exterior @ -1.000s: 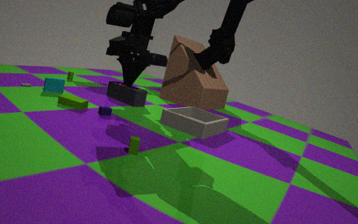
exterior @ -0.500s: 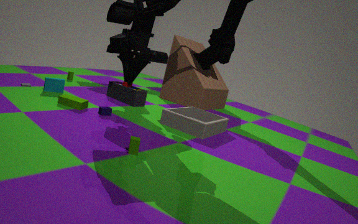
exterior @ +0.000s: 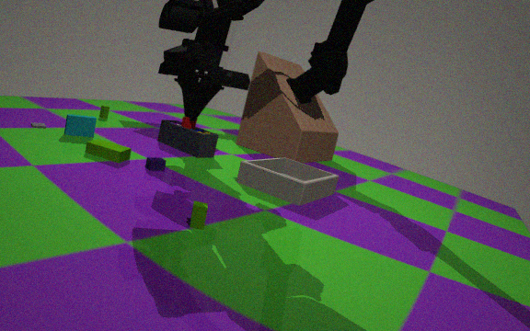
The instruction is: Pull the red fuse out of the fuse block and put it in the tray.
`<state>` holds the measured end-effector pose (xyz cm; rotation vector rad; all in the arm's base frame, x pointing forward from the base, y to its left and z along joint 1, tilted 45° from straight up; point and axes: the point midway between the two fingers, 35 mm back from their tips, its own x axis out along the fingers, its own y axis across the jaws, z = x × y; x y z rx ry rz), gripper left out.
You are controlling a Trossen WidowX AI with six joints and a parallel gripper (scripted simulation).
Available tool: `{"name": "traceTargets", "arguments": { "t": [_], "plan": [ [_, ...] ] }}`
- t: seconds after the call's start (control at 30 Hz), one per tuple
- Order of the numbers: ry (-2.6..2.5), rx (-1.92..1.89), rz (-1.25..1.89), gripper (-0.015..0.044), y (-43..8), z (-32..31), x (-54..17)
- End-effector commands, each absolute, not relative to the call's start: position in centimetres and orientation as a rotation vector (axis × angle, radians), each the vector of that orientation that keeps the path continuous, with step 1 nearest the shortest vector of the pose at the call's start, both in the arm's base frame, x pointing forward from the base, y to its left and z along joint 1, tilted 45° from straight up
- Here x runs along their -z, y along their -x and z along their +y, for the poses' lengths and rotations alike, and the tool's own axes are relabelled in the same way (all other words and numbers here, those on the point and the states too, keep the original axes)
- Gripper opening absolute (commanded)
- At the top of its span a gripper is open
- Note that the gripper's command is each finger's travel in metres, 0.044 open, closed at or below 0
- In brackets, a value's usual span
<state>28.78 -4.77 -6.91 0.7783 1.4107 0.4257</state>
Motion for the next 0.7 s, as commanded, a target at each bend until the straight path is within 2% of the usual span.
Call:
{"name": "traceTargets", "arguments": {
  "t": [0.0, 0.67],
  "plan": [
    [-0.773, -0.424, 1.413, 0.0000, -28.72, -4.99, 6.77],
    [-0.774, -0.424, 1.412, 0.0000, -28.57, -5.67, 6.06]
  ]
}}
